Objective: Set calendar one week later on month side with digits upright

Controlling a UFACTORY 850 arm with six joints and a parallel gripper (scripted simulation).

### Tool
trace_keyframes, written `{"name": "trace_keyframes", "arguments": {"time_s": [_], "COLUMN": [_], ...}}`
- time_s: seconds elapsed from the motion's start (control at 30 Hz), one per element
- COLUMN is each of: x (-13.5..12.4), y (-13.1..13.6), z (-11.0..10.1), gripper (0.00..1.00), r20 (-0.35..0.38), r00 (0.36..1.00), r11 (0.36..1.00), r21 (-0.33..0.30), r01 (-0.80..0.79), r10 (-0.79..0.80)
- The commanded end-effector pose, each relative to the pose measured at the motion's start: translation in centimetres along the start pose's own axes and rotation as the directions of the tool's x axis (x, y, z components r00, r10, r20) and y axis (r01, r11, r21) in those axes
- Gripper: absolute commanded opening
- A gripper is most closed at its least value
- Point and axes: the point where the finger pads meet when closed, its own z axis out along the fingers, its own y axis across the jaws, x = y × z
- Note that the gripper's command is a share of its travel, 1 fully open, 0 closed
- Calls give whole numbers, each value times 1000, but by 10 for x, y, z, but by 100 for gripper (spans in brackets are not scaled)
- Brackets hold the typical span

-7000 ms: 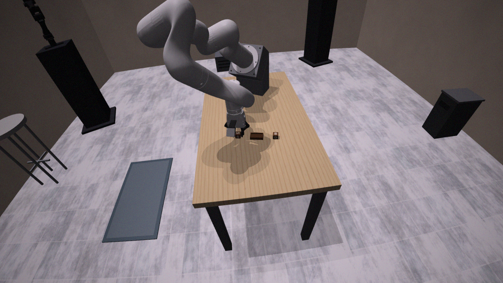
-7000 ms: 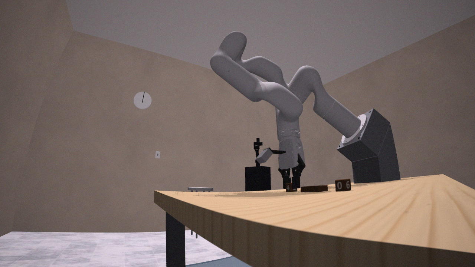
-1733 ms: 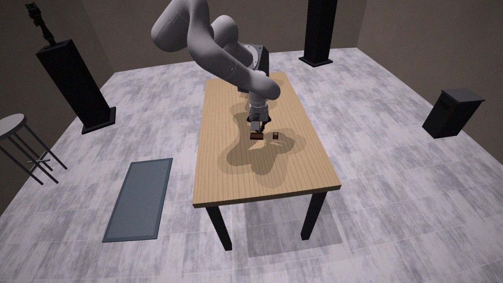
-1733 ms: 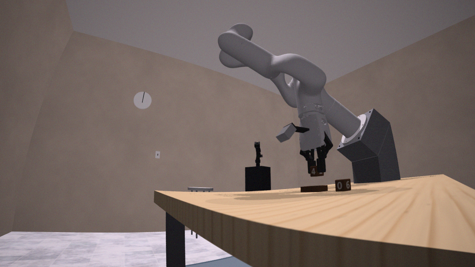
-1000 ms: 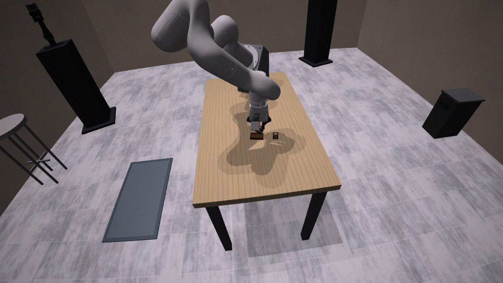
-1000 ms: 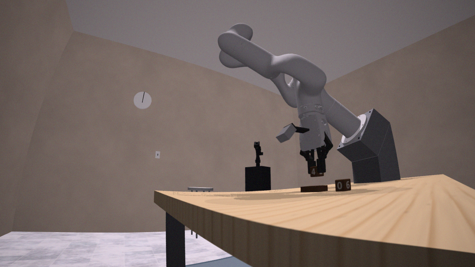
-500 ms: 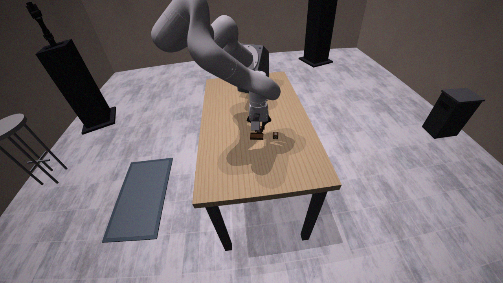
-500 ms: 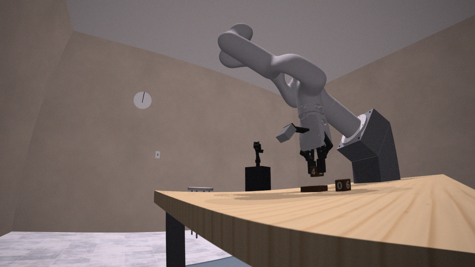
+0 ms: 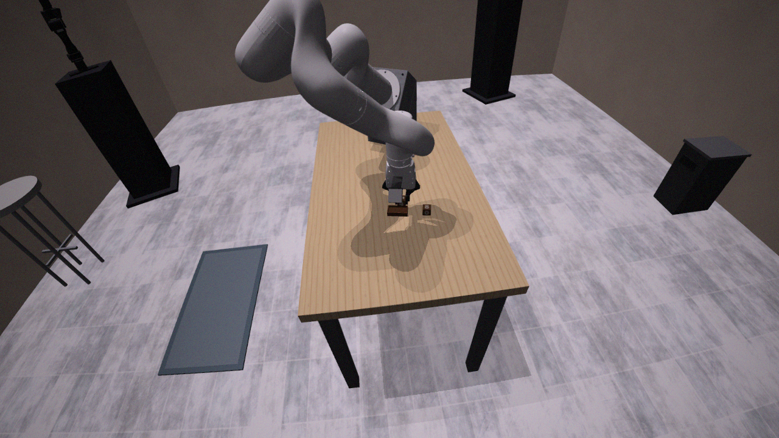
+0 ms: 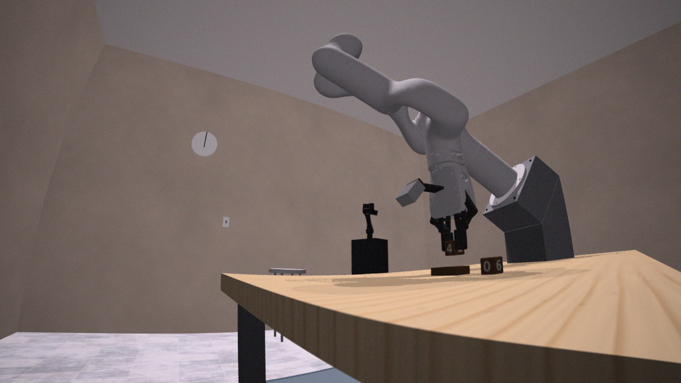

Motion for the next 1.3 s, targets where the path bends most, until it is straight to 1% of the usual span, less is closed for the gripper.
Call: {"name": "trace_keyframes", "arguments": {"time_s": [0.0,0.7,1.27], "x": [0,0,0], "y": [0,0,0], "z": [2,18,20], "gripper": [27,27,27], "r20": [-1,-1,-1], "r00": [1000,1000,1000], "r11": [1000,1000,1000], "r21": [1,1,1], "r01": [0,0,0], "r10": [0,0,0]}}
